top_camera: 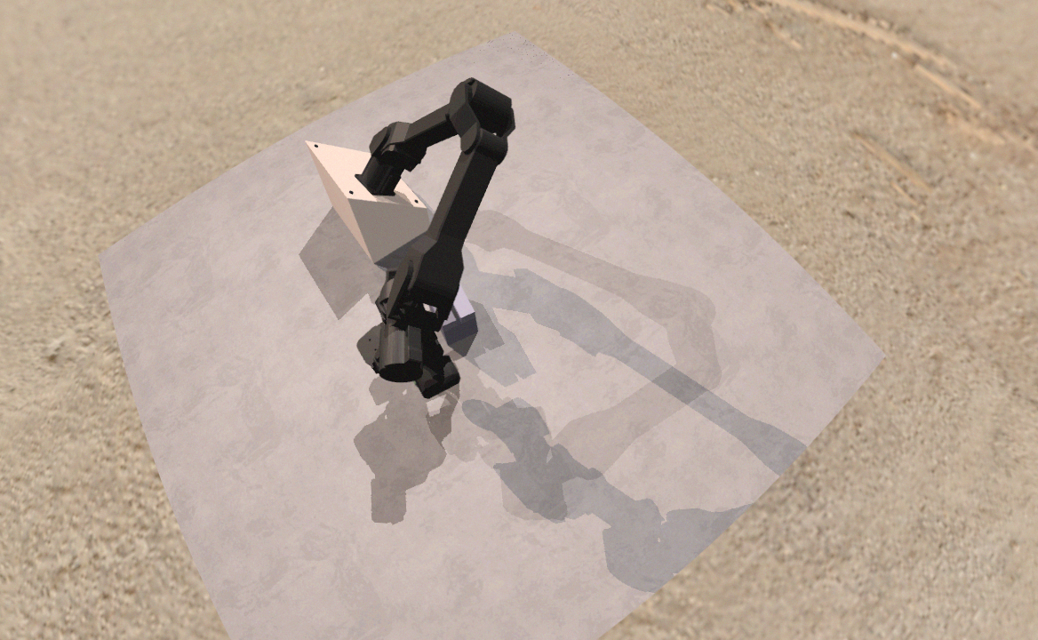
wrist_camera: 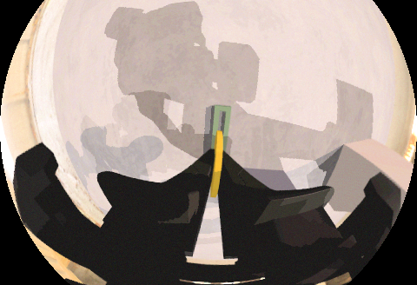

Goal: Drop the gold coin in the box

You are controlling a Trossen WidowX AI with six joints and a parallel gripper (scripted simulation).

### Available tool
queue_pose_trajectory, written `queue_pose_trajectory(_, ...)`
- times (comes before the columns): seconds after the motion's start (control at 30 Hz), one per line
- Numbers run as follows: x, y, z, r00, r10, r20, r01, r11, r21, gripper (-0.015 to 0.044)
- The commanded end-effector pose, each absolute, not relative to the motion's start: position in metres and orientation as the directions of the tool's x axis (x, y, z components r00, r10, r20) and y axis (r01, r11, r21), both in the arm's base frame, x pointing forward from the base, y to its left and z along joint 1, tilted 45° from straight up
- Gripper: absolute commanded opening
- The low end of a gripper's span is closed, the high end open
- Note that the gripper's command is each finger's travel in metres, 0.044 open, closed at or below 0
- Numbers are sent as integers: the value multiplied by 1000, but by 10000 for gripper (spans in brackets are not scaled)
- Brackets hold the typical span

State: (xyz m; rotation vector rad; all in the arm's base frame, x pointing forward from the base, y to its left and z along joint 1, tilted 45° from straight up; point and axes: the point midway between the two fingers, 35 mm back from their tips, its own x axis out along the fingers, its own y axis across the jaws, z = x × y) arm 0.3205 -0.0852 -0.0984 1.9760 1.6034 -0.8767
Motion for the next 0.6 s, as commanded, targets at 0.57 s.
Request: queue_pose_trajectory(0.57, 313, -117, -63, 104, 691, -716, 978, -203, -54, 0)
